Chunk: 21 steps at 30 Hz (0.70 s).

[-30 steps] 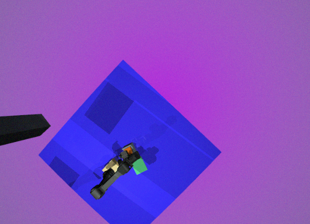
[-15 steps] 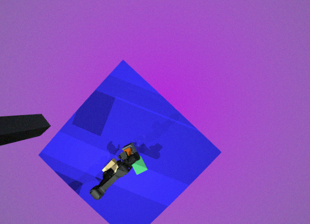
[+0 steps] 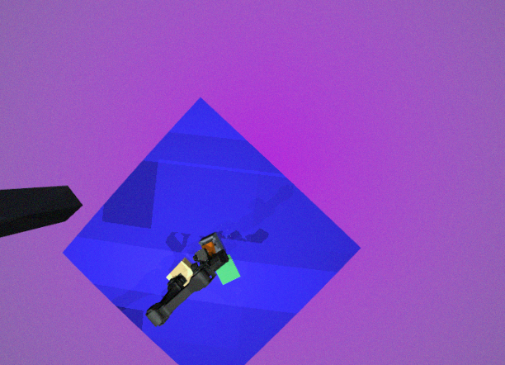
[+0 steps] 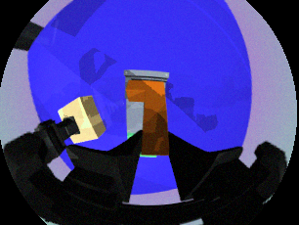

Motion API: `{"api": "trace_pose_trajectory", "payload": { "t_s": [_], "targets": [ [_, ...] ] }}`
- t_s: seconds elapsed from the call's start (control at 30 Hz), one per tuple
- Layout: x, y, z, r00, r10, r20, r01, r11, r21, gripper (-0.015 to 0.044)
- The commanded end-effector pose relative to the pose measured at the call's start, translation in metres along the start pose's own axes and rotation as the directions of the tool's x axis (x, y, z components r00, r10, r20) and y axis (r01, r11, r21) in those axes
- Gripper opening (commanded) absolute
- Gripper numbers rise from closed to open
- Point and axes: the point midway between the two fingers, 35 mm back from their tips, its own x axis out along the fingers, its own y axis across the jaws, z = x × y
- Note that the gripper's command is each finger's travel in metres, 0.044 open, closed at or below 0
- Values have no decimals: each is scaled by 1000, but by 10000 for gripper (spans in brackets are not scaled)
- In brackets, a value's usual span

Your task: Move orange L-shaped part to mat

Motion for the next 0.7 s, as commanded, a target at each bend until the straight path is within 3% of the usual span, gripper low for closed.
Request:
{"api": "trace_pose_trajectory", "payload": {
  "t_s": [0.0, 0.67],
  "targets": [
    [1, 2, -14, 1000, 3, 2, -3, 1000, -2, 0],
    [3, 7, -94, 1000, 4, -6, -4, 1000, -2, 0]
  ]
}}
